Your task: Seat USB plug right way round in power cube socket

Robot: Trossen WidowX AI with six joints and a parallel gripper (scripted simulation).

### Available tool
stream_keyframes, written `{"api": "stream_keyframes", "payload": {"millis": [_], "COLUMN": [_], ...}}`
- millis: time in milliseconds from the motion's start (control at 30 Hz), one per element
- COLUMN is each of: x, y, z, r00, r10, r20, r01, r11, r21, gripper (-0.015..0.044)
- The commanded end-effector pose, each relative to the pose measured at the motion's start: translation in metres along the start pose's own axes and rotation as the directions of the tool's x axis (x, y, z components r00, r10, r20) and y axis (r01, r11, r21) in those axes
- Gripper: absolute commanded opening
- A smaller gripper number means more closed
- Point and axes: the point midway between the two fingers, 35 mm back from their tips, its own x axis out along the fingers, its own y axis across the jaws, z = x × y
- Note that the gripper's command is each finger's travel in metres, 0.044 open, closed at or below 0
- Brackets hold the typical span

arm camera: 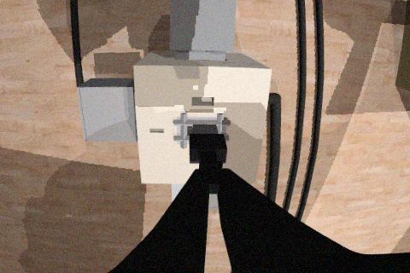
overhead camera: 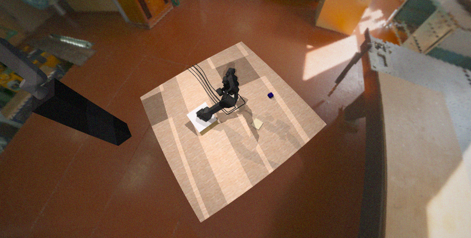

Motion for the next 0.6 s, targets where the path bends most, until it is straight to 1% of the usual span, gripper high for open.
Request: {"api": "stream_keyframes", "payload": {"millis": [0, 567], "x": [0.0006, 0.0027], "y": [-0.0002, -0.0001], "z": [-0.0007, -0.0017], "r00": [1.000, 1.000], "r10": [-0.001, -0.001], "r20": [-0.007, -0.020], "r01": [0.001, 0.001], "r11": [1.000, 1.000], "r21": [-0.003, -0.002], "gripper": [0.0000, 0.0000]}}
